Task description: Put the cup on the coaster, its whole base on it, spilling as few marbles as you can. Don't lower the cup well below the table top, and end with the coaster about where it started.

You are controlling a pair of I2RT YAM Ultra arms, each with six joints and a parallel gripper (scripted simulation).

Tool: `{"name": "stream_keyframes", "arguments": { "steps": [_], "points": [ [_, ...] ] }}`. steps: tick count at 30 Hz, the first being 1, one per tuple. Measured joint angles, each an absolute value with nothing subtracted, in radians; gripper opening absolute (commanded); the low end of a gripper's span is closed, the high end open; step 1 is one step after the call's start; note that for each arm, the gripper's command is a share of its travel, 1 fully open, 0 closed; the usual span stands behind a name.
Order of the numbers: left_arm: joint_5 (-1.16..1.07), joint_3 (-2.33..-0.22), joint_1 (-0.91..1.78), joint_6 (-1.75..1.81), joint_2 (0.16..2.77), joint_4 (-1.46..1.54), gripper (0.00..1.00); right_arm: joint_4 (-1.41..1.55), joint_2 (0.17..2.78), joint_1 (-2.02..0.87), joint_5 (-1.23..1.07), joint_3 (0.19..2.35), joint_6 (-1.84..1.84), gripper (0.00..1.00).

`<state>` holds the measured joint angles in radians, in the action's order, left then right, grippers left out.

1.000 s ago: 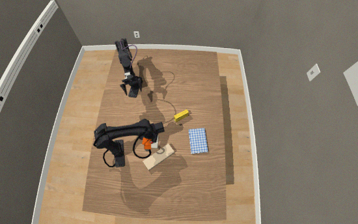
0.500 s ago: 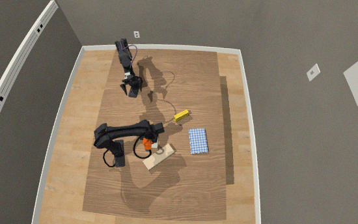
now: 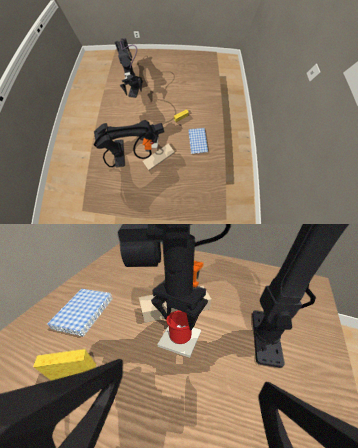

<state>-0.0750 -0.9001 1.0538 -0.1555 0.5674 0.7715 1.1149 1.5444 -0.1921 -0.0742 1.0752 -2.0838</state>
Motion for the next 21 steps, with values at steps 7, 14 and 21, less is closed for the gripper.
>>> {"name": "stream_keyframes", "arguments": {
  "steps": [7,14,21],
  "points": [
    [-0.075,-0.9,1.054,-0.155,0.567,0.772,1.0,1.102,1.544,-0.192,-0.074,1.068,-2.084,0.0],
    [-0.075,-0.9,1.054,-0.155,0.567,0.772,1.0,1.096,1.544,-0.192,-0.074,1.065,-2.084,0.0],
    [-0.075,-0.9,1.054,-0.155,0.567,0.772,1.0,1.096,1.544,-0.192,-0.074,1.065,-2.084,0.57]
  ]
}}
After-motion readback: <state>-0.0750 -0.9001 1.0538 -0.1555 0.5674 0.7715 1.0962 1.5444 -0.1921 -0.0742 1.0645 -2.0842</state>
